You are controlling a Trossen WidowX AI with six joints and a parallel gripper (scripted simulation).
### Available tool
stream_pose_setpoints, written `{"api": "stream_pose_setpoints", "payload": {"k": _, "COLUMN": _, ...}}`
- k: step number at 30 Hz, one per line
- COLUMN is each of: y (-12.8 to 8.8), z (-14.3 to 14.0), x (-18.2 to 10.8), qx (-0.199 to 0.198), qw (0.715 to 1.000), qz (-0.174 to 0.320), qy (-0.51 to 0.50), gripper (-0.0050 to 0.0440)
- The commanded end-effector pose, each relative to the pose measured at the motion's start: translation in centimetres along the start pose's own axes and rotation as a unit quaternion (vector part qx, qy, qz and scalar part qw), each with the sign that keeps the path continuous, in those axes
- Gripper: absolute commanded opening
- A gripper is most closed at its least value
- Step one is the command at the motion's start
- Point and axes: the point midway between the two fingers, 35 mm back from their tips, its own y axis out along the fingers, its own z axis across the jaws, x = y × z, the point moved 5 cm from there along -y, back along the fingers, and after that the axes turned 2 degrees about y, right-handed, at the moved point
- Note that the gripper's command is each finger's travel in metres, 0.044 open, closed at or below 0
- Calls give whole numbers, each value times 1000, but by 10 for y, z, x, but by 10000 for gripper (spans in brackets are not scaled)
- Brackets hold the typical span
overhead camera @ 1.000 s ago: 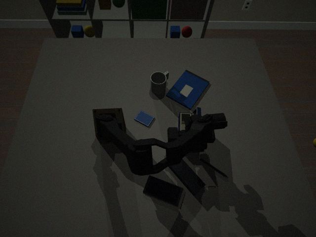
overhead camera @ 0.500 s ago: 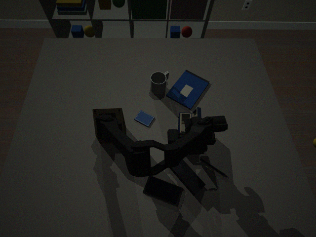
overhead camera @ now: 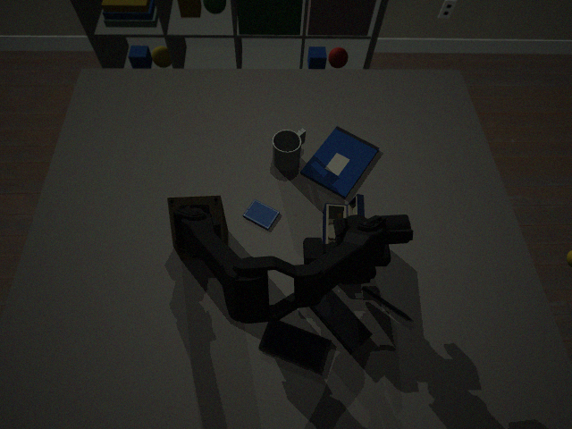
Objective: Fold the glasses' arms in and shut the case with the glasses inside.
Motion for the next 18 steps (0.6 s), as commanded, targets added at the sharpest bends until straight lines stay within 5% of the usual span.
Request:
{"api": "stream_pose_setpoints", "payload": {"k": 1, "y": -2, "z": 1, "x": 5, "qx": 4, "qw": 1000, "qz": -1, "qy": 3, "gripper": 0}}
{"api": "stream_pose_setpoints", "payload": {"k": 18, "y": -2, "z": 0, "x": 15, "qx": 4, "qw": 1000, "qz": -1, "qy": 3, "gripper": 0}}
